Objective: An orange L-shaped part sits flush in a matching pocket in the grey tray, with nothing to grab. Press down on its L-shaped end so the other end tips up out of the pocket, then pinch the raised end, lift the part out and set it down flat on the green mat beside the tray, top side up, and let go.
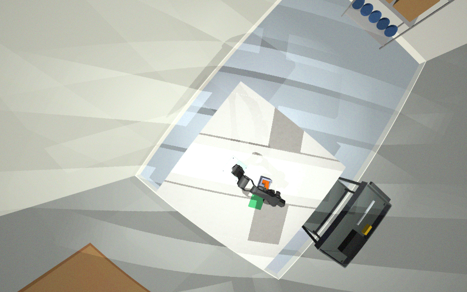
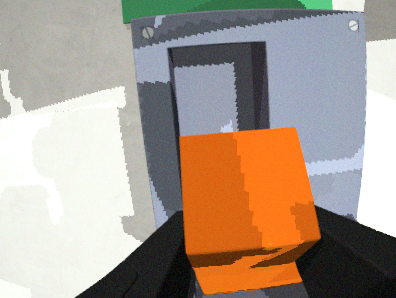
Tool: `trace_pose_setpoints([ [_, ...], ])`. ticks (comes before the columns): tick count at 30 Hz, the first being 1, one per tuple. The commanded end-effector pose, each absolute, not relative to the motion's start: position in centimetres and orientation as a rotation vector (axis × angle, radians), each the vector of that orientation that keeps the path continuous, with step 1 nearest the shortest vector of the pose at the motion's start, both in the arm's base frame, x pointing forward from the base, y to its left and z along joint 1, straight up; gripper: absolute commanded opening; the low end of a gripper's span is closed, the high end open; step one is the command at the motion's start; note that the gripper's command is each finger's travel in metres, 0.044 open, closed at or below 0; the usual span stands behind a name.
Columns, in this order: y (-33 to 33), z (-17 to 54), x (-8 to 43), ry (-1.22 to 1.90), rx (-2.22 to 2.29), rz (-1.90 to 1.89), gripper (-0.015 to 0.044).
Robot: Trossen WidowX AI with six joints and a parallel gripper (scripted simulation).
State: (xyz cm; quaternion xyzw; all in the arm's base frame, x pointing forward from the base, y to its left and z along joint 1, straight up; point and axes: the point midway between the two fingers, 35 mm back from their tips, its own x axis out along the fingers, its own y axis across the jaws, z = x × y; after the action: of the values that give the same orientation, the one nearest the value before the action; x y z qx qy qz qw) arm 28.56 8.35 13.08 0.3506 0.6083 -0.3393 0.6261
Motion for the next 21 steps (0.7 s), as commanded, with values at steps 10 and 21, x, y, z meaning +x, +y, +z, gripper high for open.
trace_pose_setpoints([
  [10,8.4,15.4,28.5,1.394,0.812,-0.775,0.0000],
  [21,8.4,17.1,28.5,1.394,0.812,-0.776,0.0000],
])
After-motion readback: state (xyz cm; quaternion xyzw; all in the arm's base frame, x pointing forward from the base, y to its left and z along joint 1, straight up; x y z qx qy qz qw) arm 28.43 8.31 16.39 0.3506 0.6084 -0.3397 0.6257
